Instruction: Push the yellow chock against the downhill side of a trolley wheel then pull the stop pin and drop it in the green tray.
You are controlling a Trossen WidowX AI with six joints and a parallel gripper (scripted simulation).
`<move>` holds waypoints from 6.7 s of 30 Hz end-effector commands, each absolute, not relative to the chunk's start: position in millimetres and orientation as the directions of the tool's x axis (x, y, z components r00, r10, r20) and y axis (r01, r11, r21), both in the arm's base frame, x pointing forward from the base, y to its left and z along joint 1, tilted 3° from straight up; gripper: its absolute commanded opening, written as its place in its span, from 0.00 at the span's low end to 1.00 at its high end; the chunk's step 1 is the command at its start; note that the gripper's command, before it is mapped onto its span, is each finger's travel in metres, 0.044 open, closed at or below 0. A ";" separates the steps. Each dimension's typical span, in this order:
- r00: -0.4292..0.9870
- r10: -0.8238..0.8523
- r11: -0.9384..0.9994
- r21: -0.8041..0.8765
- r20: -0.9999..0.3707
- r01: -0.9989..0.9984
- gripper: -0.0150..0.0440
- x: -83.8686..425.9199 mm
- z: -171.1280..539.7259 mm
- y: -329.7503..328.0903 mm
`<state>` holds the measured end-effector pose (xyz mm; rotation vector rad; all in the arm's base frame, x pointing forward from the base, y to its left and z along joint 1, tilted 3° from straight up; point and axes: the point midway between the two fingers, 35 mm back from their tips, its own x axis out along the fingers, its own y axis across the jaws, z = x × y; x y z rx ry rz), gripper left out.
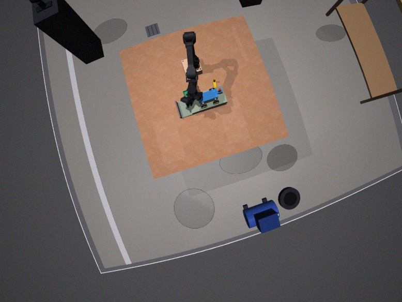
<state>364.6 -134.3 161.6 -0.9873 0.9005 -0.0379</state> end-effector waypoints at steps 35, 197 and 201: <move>0.263 0.080 0.161 -0.248 -0.962 -0.955 0.58 234.8 110.9 143.0; 0.024 -0.045 0.874 -0.051 -0.999 -0.484 0.25 174.4 141.6 137.2; 0.024 -0.045 0.931 -0.051 -0.999 -0.362 0.25 174.4 141.6 137.2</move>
